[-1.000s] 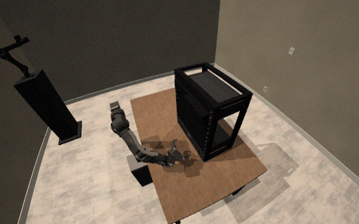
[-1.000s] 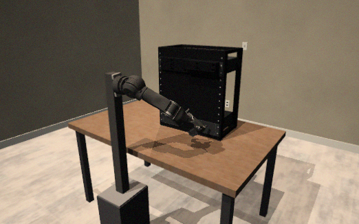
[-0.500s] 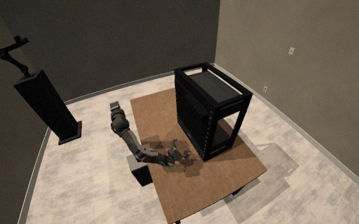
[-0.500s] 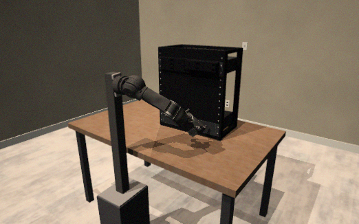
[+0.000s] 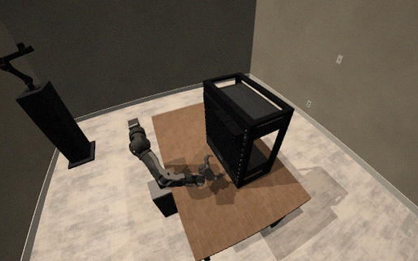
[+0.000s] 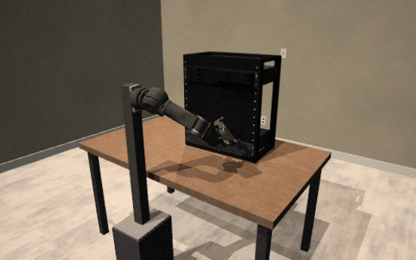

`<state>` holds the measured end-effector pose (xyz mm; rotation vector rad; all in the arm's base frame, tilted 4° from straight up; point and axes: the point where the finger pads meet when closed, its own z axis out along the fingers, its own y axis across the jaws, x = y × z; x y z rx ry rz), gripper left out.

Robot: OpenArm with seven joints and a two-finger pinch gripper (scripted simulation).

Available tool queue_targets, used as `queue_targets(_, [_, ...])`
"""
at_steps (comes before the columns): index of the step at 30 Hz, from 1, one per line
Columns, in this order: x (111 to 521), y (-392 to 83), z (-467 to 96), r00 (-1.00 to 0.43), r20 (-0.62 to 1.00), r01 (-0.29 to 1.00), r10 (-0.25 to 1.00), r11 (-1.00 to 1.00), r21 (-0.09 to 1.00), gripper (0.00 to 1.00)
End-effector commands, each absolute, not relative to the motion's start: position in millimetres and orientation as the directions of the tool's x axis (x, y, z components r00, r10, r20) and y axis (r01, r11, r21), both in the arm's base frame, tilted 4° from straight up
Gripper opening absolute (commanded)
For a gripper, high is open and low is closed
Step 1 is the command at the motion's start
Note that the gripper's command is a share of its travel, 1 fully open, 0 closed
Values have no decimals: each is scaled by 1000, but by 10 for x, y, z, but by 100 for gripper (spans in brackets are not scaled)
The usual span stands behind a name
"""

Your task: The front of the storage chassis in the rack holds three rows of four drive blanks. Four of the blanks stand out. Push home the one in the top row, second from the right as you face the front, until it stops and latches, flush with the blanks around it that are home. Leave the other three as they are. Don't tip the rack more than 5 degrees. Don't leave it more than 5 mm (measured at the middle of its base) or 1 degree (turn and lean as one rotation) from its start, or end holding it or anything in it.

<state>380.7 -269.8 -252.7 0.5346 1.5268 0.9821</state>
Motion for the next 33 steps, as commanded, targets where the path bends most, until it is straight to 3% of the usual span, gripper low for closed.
queue_targets(1, [3935,-2759,-2422,-153,-544,-149,825,525,838,100])
queue_targets(9, [4285,-2795,-1694,12,-303,-44,953,303,952,100])
queue_targets(16, [4302,-2807,-1103,61,-137,-9,989,138,990,100])
queue_targets(25, [3867,-2766,-162,47,33,26,998,-34,999,100])
queue_targets(33, [3478,-2713,174,29,50,48,998,-51,998,100])
